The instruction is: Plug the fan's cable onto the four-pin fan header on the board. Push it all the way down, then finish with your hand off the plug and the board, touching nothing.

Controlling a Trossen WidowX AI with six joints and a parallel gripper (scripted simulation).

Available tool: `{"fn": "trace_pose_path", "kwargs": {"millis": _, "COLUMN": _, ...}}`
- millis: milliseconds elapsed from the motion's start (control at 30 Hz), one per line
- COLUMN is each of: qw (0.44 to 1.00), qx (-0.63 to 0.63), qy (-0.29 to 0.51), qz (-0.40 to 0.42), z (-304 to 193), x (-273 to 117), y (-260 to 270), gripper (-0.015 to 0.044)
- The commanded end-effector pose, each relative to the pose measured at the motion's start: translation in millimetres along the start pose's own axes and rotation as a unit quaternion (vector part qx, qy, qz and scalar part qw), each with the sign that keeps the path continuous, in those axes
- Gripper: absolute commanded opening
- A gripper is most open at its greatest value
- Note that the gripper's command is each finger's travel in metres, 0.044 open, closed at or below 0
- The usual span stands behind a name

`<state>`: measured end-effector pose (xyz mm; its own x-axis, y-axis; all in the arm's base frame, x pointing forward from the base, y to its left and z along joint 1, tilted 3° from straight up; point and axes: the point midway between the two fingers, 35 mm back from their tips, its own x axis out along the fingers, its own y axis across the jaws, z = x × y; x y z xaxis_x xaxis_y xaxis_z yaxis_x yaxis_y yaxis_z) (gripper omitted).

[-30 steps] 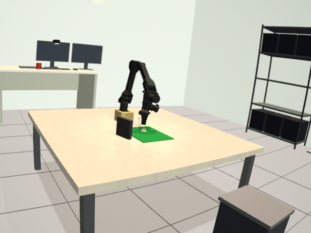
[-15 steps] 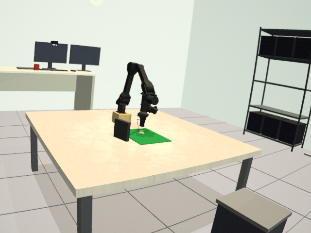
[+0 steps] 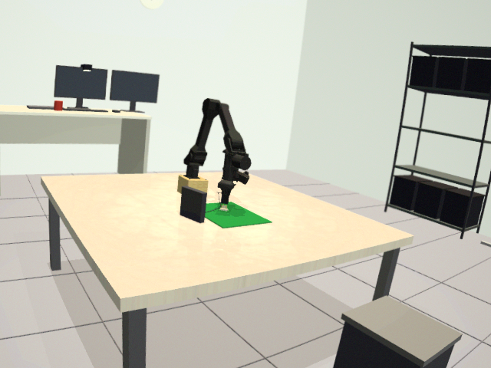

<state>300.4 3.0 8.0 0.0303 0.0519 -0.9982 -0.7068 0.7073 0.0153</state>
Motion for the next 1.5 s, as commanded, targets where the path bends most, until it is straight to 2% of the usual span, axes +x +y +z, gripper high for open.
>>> {"fn": "trace_pose_path", "kwargs": {"millis": 0, "qw": 1.000, "qx": 0.003, "qy": -0.002, "qz": 0.000, "z": 0.3, "x": 3.5, "y": 0.4, "gripper": 0.0000}}
{"fn": "trace_pose_path", "kwargs": {"millis": 1467, "qw": 1.000, "qx": 0.007, "qy": -0.002, "qz": 0.000, "z": 0.9, "x": 9.9, "y": -0.2, "gripper": 0.0000}}
